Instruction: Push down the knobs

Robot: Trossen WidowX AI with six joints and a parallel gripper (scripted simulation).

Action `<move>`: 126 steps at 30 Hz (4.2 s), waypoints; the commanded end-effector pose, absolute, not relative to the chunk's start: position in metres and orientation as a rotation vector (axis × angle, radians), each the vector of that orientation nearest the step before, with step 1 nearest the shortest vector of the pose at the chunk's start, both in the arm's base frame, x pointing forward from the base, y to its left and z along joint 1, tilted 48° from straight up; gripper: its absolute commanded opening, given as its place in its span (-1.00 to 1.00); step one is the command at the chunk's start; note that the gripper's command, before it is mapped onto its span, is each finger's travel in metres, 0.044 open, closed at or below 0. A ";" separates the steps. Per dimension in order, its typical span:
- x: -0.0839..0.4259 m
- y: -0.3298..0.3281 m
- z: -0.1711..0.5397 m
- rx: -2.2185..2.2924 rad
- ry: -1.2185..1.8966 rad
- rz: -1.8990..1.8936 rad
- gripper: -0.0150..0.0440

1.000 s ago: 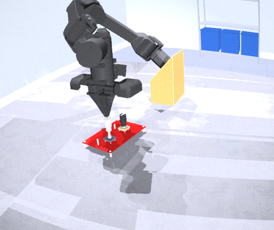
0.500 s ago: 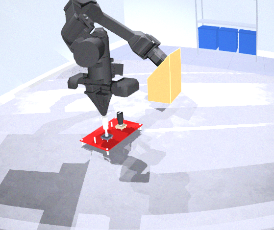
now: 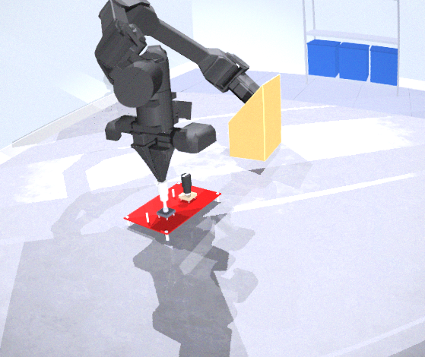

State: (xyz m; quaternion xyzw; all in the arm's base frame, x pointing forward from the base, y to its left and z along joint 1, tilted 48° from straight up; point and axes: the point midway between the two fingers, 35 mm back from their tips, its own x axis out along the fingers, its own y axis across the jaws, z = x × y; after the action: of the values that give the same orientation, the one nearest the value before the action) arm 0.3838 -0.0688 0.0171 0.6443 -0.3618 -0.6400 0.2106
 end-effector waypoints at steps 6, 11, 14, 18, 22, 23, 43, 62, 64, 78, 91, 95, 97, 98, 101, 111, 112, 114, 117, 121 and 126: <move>0.383 -0.069 0.017 1.785 -1.003 -1.778 -0.49; 0.383 -0.069 0.017 1.785 -1.003 -1.778 -0.49; 0.383 -0.069 0.017 1.785 -1.003 -1.778 -0.49; 0.383 -0.070 0.016 1.785 -1.003 -1.778 -0.49; 0.383 -0.072 0.014 1.785 -1.003 -1.778 -0.49; 0.383 -0.073 0.014 1.785 -1.003 -1.778 -0.49; 0.382 -0.077 0.010 1.785 -1.003 -1.778 -0.49; 0.382 -0.081 0.007 1.785 -1.003 -1.778 -0.49; 0.382 -0.082 0.006 1.785 -1.003 -1.778 -0.49; 0.382 -0.083 0.004 1.785 -1.003 -1.778 -0.49; 0.382 -0.084 0.003 1.785 -1.003 -1.778 -0.49; 0.382 -0.085 0.003 1.785 -1.003 -1.778 -0.49; 0.382 -0.085 0.003 1.785 -1.003 -1.778 -0.49; 0.382 -0.085 0.003 1.785 -1.003 -1.778 -0.49; 0.382 -0.085 0.003 1.785 -1.003 -1.778 -0.49; 0.382 -0.085 0.003 1.785 -1.003 -1.778 -0.49; 0.382 -0.085 0.003 1.785 -1.003 -1.778 -0.49; 0.382 -0.085 0.003 1.785 -1.003 -1.778 -0.49; 0.382 -0.085 0.003 1.785 -1.003 -1.778 -0.49; 0.382 -0.085 0.002 1.785 -1.003 -1.778 -0.49; 0.381 -0.086 0.002 1.785 -1.003 -1.778 -0.49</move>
State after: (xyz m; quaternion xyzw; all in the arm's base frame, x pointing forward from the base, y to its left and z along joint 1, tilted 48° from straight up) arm 0.3819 -0.0803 0.0051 0.6448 -0.3580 -0.6395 0.2173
